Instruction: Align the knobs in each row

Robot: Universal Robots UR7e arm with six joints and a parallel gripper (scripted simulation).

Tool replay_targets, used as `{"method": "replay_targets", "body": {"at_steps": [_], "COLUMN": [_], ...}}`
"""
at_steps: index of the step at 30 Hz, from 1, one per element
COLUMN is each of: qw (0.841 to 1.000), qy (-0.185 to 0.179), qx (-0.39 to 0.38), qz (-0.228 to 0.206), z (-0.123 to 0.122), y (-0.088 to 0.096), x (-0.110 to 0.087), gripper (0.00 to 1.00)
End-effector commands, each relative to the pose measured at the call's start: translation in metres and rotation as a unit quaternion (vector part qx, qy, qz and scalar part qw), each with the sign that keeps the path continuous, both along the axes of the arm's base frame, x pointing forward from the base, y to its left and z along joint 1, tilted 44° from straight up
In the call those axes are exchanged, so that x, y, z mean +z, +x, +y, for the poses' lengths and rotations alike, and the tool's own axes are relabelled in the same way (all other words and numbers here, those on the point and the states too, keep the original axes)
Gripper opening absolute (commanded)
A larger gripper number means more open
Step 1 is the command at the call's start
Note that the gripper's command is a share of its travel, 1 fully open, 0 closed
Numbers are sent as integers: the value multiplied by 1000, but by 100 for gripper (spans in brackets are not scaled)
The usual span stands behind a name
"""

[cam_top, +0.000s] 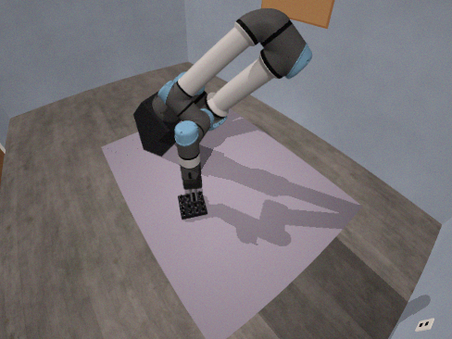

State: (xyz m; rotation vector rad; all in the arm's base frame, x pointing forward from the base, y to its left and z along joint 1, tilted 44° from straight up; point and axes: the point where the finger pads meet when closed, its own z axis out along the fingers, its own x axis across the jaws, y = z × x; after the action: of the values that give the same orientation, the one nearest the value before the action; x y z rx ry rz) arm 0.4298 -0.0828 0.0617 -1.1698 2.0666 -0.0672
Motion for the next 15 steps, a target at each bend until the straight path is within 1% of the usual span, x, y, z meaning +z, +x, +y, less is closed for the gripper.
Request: {"method": "replay_targets", "body": {"at_steps": [1,10,15], "qw": [1000,998,998], "qy": [-13,-37,-43], "qx": [15,43,50], "qz": [-7,-18,-21], "z": [0,0,0], "y": [0,0,0], "x": [0,0,0], "gripper": [30,30,30]}}
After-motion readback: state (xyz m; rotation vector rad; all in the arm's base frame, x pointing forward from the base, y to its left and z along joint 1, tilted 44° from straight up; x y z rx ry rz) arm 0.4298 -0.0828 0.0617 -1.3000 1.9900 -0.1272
